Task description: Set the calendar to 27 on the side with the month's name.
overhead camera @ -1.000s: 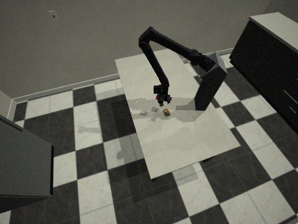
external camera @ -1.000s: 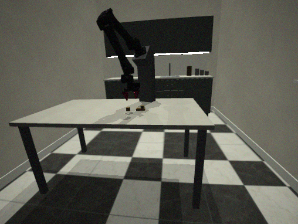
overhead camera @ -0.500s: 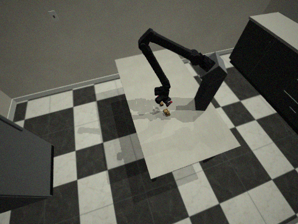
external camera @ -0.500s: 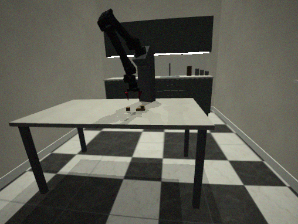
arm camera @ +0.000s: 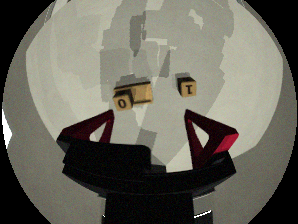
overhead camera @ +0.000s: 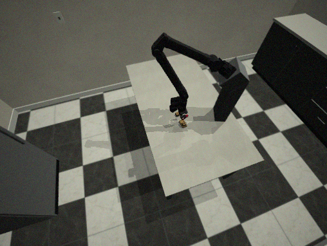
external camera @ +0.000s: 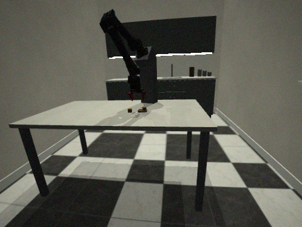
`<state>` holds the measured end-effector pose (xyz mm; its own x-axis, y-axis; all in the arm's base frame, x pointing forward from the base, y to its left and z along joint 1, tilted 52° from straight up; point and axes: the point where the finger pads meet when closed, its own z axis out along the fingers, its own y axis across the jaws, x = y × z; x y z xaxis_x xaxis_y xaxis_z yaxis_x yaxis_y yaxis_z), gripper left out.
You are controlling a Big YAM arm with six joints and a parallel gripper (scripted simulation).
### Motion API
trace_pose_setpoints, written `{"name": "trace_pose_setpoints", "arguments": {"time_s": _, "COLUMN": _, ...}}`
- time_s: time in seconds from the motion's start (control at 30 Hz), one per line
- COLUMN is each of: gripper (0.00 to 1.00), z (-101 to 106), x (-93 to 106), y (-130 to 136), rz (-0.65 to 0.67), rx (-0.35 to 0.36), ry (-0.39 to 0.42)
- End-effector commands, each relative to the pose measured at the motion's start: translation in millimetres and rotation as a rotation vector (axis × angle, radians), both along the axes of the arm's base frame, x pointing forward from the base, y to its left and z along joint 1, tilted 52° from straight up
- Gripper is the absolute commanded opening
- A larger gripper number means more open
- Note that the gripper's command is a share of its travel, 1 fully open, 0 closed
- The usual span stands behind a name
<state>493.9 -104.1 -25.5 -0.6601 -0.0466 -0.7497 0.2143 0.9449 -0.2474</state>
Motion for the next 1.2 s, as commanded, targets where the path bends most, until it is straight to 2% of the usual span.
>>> {"name": "trace_pose_setpoints", "arguments": {"time_s": 0.0, "gripper": 1.0, "z": -13.3, "x": -9.2, "y": 10.8, "rz": -0.098, "rx": 0.124, "ry": -0.032}}
{"name": "trace_pose_setpoints", "arguments": {"time_s": 0.03, "gripper": 1.0, "z": -15.1, "x": -10.6, "y": 13.0, "rz": -0.135, "rx": 0.166, "ry": -0.048}}
{"name": "trace_pose_setpoints", "arguments": {"time_s": 0.13, "gripper": 1.0, "z": -18.0, "x": -13.1, "y": 16.9, "rz": -0.198, "rx": 0.236, "ry": -0.076}}
{"name": "trace_pose_setpoints", "arguments": {"time_s": 0.17, "gripper": 1.0, "z": -18.1, "x": -13.2, "y": 17.0, "rz": -0.2, "rx": 0.239, "ry": -0.077}}
{"name": "trace_pose_setpoints", "arguments": {"time_s": 0.3, "gripper": 1.0, "z": -21.1, "x": -14.5, "y": 22.7, "rz": -0.298, "rx": 0.348, "ry": -0.125}}
{"name": "trace_pose_setpoints", "arguments": {"time_s": 0.37, "gripper": 1.0, "z": -21.1, "x": -14.5, "y": 22.7, "rz": -0.298, "rx": 0.348, "ry": -0.125}}
{"name": "trace_pose_setpoints", "arguments": {"time_s": 0.4, "gripper": 1.0, "z": -17.7, "x": -6.8, "y": 24.9, "rz": -0.341, "rx": 0.403, "ry": -0.165}}
{"name": "trace_pose_setpoints", "arguments": {"time_s": 0.43, "gripper": 1.0, "z": -18.8, "x": -7.7, "y": 26.3, "rz": -0.365, "rx": 0.43, "ry": -0.175}}
{"name": "trace_pose_setpoints", "arguments": {"time_s": 0.53, "gripper": 1.0, "z": -21.7, "x": -10.4, "y": 30.2, "rz": -0.43, "rx": 0.501, "ry": -0.204}}
{"name": "trace_pose_setpoints", "arguments": {"time_s": 0.57, "gripper": 1.0, "z": -21.8, "x": -10.5, "y": 30.2, "rz": -0.431, "rx": 0.503, "ry": -0.205}}
{"name": "trace_pose_setpoints", "arguments": {"time_s": 0.6, "gripper": 1.0, "z": -24.5, "x": -13.0, "y": 32.6, "rz": -0.471, "rx": 0.545, "ry": -0.217}}
{"name": "trace_pose_setpoints", "arguments": {"time_s": 0.63, "gripper": 1.0, "z": -24.7, "x": -13.2, "y": 32.8, "rz": -0.475, "rx": 0.548, "ry": -0.218}}
{"name": "trace_pose_setpoints", "arguments": {"time_s": 0.73, "gripper": 1.0, "z": -27.2, "x": -15.8, "y": 37.2, "rz": -0.55, "rx": 0.633, "ry": -0.257}}
{"name": "trace_pose_setpoints", "arguments": {"time_s": 0.77, "gripper": 1.0, "z": -27.4, "x": -15.9, "y": 37.4, "rz": -0.553, "rx": 0.637, "ry": -0.259}}
{"name": "trace_pose_setpoints", "arguments": {"time_s": 0.83, "gripper": 1.0, "z": -29.1, "x": -17.0, "y": 40.7, "rz": -0.611, "rx": 0.701, "ry": -0.288}}
{"name": "trace_pose_setpoints", "arguments": {"time_s": 0.93, "gripper": 1.0, "z": -29.3, "x": -16.9, "y": 41.4, "rz": -0.623, "rx": 0.715, "ry": -0.295}}
{"name": "trace_pose_setpoints", "arguments": {"time_s": 0.97, "gripper": 1.0, "z": -25.9, "x": -8.0, "y": 43.1, "rz": -0.651, "rx": 0.755, "ry": -0.322}}
{"name": "trace_pose_setpoints", "arguments": {"time_s": 1.07, "gripper": 1.0, "z": -28.4, "x": -10.5, "y": 47.8, "rz": -0.73, "rx": 0.847, "ry": -0.366}}
{"name": "trace_pose_setpoints", "arguments": {"time_s": 1.1, "gripper": 1.0, "z": -28.5, "x": -10.6, "y": 47.8, "rz": -0.732, "rx": 0.848, "ry": -0.366}}
{"name": "trace_pose_setpoints", "arguments": {"time_s": 1.17, "gripper": 1.0, "z": -30.8, "x": -13.0, "y": 50.3, "rz": -0.776, "rx": 0.895, "ry": -0.384}}
